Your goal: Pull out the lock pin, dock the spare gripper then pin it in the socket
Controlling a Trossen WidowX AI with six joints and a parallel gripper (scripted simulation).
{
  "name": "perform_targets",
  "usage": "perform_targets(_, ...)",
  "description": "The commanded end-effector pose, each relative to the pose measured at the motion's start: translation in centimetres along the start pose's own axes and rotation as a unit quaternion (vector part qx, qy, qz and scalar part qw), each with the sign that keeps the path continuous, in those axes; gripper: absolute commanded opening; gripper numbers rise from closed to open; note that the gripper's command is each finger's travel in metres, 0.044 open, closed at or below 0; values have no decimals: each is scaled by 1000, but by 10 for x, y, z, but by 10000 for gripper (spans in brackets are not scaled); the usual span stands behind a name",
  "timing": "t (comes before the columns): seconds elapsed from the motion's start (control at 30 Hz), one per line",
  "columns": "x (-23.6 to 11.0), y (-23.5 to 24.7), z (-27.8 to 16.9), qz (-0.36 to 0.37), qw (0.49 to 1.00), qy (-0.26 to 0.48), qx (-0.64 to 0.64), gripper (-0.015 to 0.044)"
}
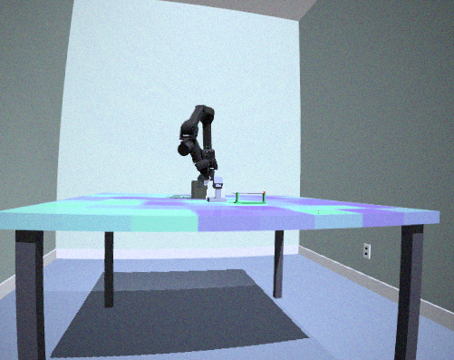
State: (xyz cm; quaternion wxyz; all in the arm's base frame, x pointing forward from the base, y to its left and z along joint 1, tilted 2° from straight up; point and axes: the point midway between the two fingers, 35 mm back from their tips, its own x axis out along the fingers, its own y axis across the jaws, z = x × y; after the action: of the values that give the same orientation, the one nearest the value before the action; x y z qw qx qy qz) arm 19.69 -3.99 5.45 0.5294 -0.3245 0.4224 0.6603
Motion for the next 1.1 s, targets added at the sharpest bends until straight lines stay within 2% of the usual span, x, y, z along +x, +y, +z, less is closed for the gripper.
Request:
perform_targets(0.0,-1,3,8,-17,999,-35,-31,0)
perform_targets(0.57,-8,10,37,-146,961,-167,-165,0)
perform_targets(1.07,-27,9,55,-308,889,-218,-261,0)
